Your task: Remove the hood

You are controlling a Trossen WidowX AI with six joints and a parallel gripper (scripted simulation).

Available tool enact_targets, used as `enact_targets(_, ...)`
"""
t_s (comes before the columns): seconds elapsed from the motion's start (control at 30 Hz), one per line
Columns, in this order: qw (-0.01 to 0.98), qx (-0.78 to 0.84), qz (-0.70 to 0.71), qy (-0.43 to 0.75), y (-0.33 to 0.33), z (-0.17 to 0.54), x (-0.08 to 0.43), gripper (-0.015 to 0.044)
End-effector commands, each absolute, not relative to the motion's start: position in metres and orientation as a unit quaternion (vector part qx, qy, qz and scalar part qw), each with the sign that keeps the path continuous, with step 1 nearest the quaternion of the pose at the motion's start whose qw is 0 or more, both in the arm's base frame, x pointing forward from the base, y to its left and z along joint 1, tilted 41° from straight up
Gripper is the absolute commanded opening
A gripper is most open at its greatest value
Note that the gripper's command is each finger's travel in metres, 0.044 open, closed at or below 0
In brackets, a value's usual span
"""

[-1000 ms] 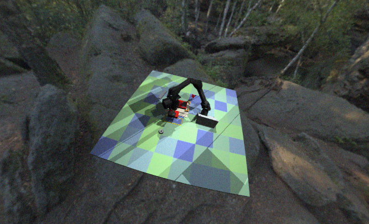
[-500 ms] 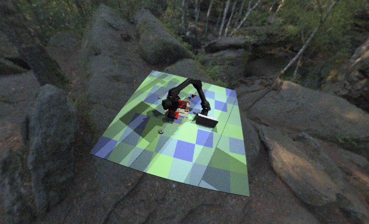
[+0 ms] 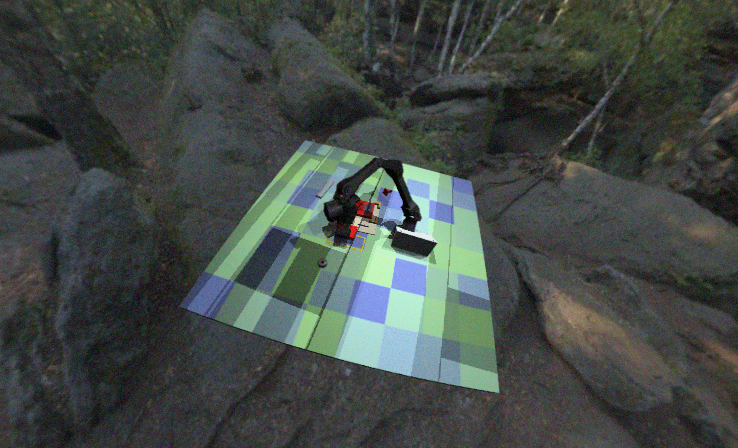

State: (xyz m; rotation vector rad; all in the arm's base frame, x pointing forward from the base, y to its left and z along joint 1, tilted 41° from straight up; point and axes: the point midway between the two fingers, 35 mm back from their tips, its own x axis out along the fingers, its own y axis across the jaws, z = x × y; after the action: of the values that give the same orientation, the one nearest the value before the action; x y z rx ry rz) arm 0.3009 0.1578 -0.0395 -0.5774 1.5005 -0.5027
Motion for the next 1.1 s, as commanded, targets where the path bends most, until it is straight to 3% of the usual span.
enact_targets(0.0, 0.665, -0.260, -0.222, 0.664, 0.154, -0.043, 0.301, 0.0000)
enact_targets(1.07, 0.665, -0.260, -0.223, 0.664, 0.134, -0.065, 0.300, 0.0000)
